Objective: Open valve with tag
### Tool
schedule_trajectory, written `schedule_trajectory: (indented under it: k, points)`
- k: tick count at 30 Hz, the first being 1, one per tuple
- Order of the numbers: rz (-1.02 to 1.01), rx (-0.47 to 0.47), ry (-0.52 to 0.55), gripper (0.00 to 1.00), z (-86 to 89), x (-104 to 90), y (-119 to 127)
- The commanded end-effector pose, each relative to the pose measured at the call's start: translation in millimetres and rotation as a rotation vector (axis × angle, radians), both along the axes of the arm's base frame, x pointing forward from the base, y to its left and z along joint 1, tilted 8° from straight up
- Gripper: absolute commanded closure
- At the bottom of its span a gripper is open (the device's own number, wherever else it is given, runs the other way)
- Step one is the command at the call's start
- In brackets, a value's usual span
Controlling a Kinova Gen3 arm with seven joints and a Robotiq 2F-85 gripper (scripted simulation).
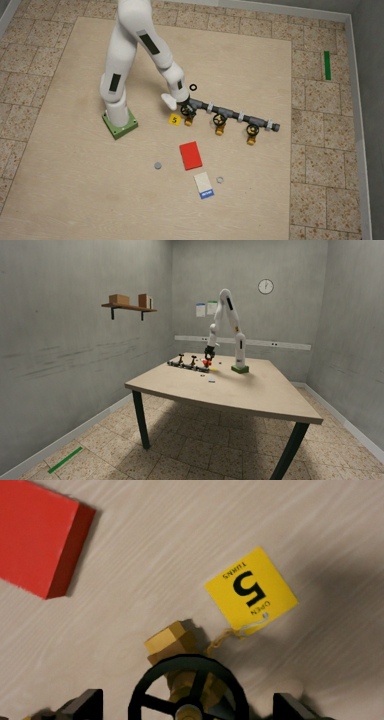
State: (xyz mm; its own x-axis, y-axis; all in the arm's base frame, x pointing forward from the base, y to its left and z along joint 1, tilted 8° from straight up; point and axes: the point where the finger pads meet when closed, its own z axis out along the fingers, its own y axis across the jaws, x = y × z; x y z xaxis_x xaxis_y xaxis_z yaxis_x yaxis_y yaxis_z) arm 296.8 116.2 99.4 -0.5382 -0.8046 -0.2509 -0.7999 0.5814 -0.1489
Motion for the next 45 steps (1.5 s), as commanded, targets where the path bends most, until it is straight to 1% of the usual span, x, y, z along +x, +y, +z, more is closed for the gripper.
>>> schedule_trajectory:
  k: [1, 12, 14, 23, 29, 31, 38, 45]
  points:
    - [-0.135, 0.033, 0.010, 0.00, 0.2, 0.0, 0.0]
    - [-0.738, 0.203, 0.085, 0.00, 0.2, 0.0, 0.1]
    - [-0.738, 0.203, 0.085, 0.00, 0.2, 0.0, 0.1]
    - [-1.274, 0.354, 0.152, 0.00, 0.2, 0.0, 0.1]
    - [-1.590, 0.444, 0.192, 0.00, 0.2, 0.0, 0.1]
    - [-1.590, 0.444, 0.192, 0.00, 0.2, 0.0, 0.1]
    - [-1.879, 0.525, 0.228, 0.00, 0.2, 0.0, 0.1]
    - [-2.065, 0.578, 0.252, 0.00, 0.2, 0.0, 0.1]
